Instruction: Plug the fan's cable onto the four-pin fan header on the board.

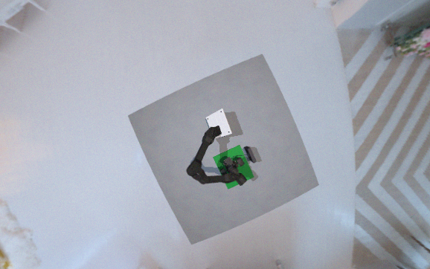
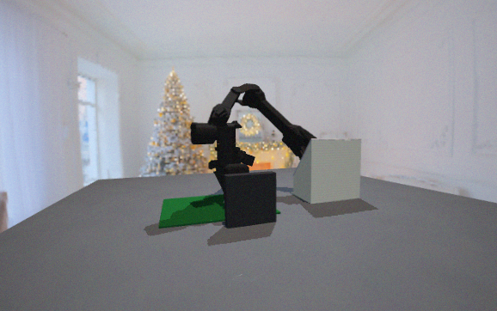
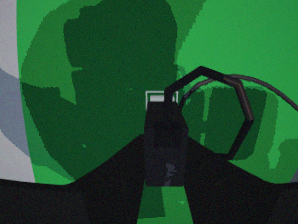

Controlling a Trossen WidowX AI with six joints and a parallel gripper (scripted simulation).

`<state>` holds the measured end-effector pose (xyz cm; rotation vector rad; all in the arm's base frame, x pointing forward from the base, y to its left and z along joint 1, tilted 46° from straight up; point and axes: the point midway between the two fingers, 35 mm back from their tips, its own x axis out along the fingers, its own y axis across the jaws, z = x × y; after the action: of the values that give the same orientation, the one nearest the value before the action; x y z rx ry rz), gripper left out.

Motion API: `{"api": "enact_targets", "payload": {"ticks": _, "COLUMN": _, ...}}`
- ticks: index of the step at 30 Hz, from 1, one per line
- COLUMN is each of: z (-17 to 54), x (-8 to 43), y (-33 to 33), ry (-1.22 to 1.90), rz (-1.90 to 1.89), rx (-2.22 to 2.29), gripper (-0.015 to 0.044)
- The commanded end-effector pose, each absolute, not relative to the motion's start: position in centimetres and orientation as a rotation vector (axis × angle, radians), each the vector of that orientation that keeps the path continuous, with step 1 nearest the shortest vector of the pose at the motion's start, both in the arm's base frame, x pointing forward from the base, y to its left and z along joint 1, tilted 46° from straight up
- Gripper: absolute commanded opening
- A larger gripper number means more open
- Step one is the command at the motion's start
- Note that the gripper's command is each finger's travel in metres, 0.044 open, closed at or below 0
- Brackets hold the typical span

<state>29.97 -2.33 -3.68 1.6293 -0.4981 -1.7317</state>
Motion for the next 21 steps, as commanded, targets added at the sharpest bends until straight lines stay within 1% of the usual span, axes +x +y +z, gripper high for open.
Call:
{"api": "enact_targets", "payload": {"ticks": 1, "z": -3.92, "x": 29.87, "y": -2.58, "ry": -0.493, "rz": -1.729, "rx": 1.618, "gripper": 0.0000}}
{"api": "enact_targets", "payload": {"ticks": 14, "z": -4.42, "x": 29.89, "y": -3.10, "ry": -0.494, "rz": -1.729, "rx": 1.617, "gripper": 0.0000}}
{"api": "enact_targets", "payload": {"ticks": 21, "z": -4.16, "x": 29.95, "y": -2.79, "ry": -0.496, "rz": -1.727, "rx": 1.629, "gripper": 0.0184}}
